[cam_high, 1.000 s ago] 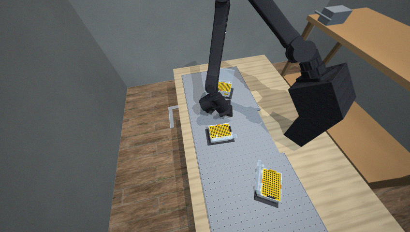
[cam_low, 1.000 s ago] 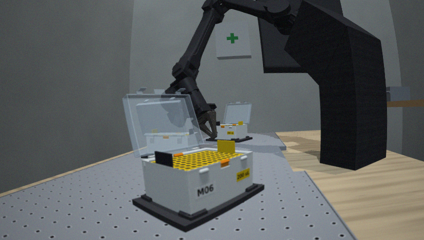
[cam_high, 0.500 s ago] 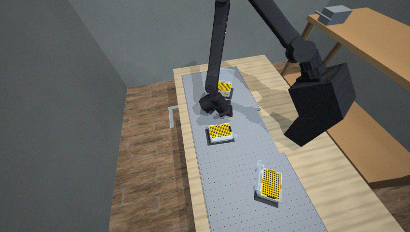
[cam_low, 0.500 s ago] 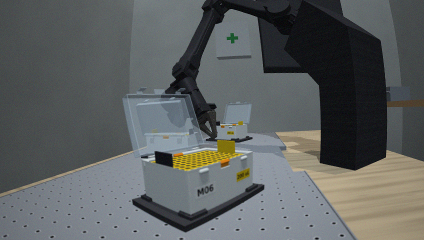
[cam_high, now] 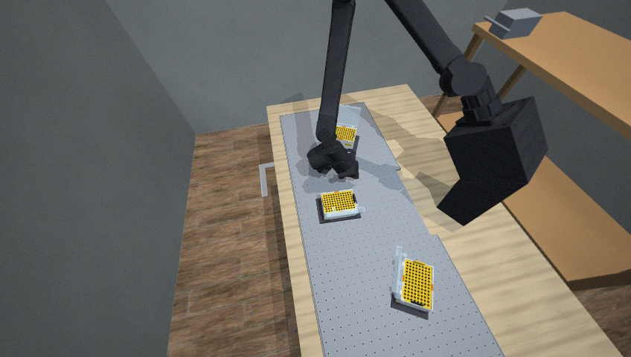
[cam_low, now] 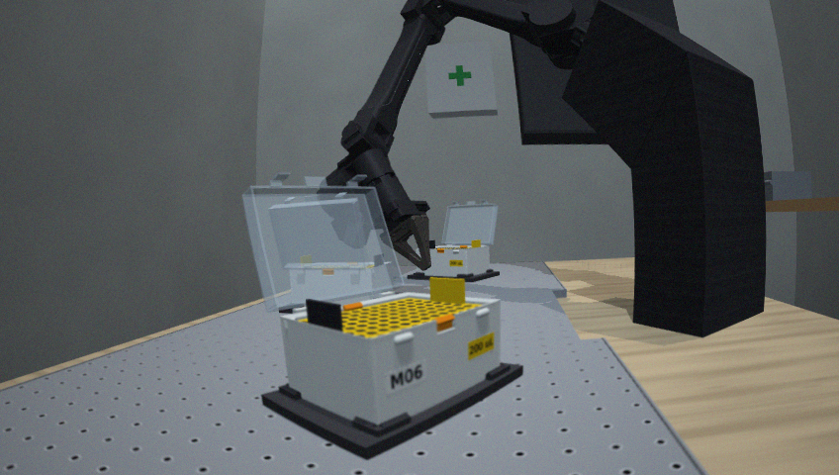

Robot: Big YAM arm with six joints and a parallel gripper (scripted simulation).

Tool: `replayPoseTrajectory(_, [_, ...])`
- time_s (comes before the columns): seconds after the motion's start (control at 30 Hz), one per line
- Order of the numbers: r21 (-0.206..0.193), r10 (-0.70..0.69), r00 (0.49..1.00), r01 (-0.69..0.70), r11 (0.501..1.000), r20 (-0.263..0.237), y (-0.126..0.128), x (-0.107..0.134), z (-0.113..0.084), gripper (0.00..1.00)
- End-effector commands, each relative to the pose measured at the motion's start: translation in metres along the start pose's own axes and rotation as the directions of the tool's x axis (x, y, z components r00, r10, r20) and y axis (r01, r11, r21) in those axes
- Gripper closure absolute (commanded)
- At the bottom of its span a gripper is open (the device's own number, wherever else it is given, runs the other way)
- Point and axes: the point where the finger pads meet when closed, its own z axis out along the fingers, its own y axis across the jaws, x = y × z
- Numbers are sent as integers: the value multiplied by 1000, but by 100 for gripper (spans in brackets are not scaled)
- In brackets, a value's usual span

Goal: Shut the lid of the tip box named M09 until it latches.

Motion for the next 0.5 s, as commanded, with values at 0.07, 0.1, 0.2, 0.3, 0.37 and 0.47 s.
replayPoseTrajectory(0.07, [-5, -3, 1000, 3, 1000, 20, 3, 13, -37, 100])
replayPoseTrajectory(0.1, [-4, -3, 1000, 3, 1000, 20, 3, 16, -42, 100])
replayPoseTrajectory(0.2, [-4, -3, 1000, 3, 1000, 20, 2, 24, -54, 100])
replayPoseTrajectory(0.3, [-4, -3, 1000, 3, 1000, 20, 2, 29, -63, 100])
replayPoseTrajectory(0.37, [-6, 0, 1000, 0, 1000, 25, 2, 29, -68, 100])
replayPoseTrajectory(0.47, [-5, -3, 1000, 3, 1000, 20, 2, 39, -80, 100])
